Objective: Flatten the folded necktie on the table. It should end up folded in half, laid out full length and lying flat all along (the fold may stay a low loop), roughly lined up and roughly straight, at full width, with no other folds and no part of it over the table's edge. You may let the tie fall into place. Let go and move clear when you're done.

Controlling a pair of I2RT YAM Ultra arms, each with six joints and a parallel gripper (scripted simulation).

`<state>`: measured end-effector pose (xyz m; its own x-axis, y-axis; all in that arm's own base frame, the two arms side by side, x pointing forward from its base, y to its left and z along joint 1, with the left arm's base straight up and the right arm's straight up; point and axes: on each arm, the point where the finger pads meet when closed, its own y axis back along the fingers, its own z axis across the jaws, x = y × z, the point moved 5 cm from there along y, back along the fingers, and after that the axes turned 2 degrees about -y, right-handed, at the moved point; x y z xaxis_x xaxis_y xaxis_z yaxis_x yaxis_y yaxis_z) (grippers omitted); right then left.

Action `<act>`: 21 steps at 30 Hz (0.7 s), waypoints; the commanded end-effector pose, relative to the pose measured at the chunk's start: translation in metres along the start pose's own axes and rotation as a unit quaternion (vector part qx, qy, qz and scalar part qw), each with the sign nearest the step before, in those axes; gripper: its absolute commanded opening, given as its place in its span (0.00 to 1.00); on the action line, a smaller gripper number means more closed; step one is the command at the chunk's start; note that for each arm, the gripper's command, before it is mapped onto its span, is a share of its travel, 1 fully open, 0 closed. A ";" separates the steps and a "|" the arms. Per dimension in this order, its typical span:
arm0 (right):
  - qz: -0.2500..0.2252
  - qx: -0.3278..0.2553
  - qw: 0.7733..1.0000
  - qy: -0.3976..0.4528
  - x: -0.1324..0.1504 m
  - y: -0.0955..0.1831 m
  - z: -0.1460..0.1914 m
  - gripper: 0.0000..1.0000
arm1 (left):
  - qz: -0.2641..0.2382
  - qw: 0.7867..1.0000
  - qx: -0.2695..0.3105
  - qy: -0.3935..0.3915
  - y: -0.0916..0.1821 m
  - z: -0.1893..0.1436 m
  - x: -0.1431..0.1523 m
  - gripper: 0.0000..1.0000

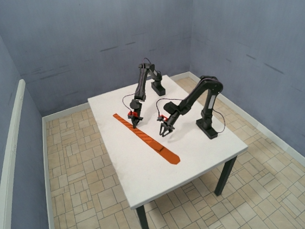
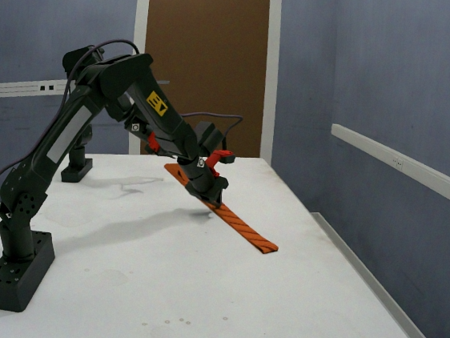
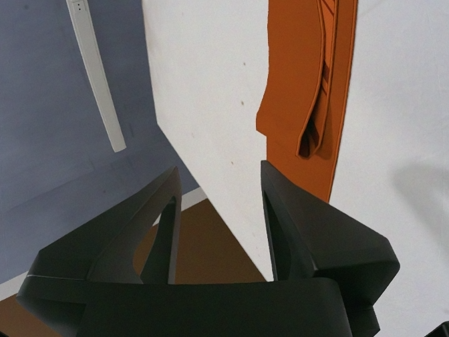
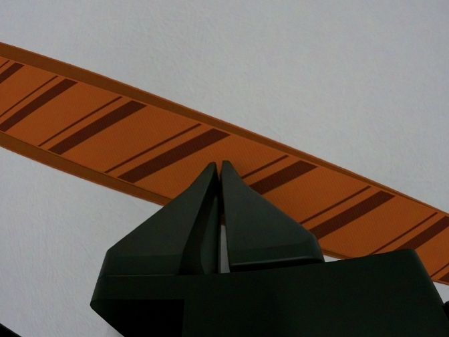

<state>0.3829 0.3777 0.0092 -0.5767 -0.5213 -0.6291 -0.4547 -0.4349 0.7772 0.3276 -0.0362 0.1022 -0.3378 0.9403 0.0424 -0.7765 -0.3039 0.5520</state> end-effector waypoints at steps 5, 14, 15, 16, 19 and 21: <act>-0.009 -0.004 1.000 -0.002 -0.001 0.001 0.001 0.04 | -0.001 1.000 -0.013 0.007 0.000 0.014 -0.005 0.43; -0.009 -0.004 1.000 -0.002 -0.001 0.001 0.001 0.04 | -0.001 1.000 -0.013 0.007 0.001 0.012 -0.004 0.43; -0.009 -0.004 1.000 -0.002 -0.001 0.001 0.001 0.04 | -0.001 1.000 -0.013 0.007 0.001 0.012 -0.004 0.43; -0.009 -0.004 1.000 -0.002 -0.001 0.001 0.001 0.04 | -0.001 1.000 -0.013 0.007 0.001 0.011 -0.004 0.43; -0.009 -0.004 1.000 -0.002 -0.001 0.001 0.001 0.04 | -0.001 1.000 -0.013 0.007 0.001 0.010 -0.003 0.43; -0.009 -0.004 1.000 -0.002 -0.001 0.001 0.001 0.04 | -0.001 1.000 -0.013 0.007 0.001 0.009 -0.002 0.43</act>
